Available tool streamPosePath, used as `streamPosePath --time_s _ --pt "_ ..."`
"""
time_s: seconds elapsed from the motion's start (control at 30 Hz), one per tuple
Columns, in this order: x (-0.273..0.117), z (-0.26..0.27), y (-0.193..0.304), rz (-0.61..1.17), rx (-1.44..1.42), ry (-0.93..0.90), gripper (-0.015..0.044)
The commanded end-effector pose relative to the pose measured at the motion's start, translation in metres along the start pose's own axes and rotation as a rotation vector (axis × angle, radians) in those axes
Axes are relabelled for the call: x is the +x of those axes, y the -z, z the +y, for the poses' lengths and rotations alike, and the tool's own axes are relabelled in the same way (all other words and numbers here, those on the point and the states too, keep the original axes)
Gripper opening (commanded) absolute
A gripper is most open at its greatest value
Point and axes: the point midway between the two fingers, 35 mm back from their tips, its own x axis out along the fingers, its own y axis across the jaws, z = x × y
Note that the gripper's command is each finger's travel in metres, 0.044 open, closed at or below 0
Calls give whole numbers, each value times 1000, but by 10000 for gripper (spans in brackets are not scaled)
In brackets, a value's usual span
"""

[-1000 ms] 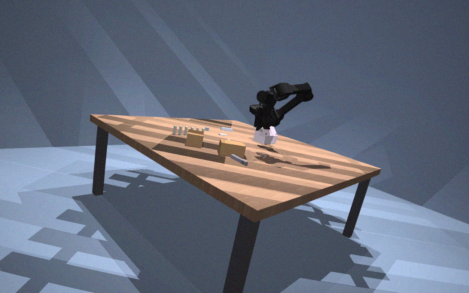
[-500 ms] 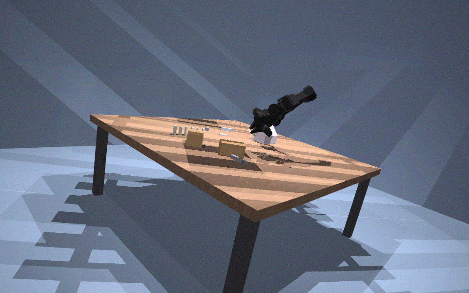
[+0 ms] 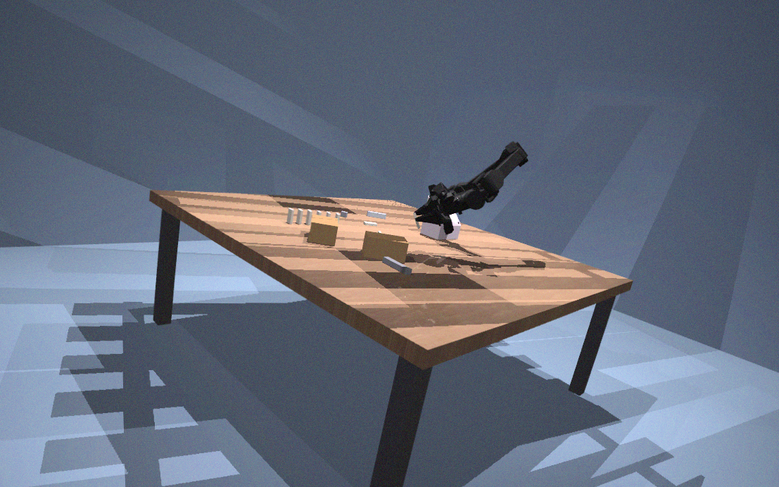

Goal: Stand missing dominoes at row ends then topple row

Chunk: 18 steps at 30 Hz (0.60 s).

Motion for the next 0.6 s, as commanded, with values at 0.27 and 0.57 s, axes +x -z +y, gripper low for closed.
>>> streamPosePath --time_s 0.27,0.57 --pt "-25 7 -1 -320 177 -77 107" --pt "-51 3 1 -531 369 -178 107"
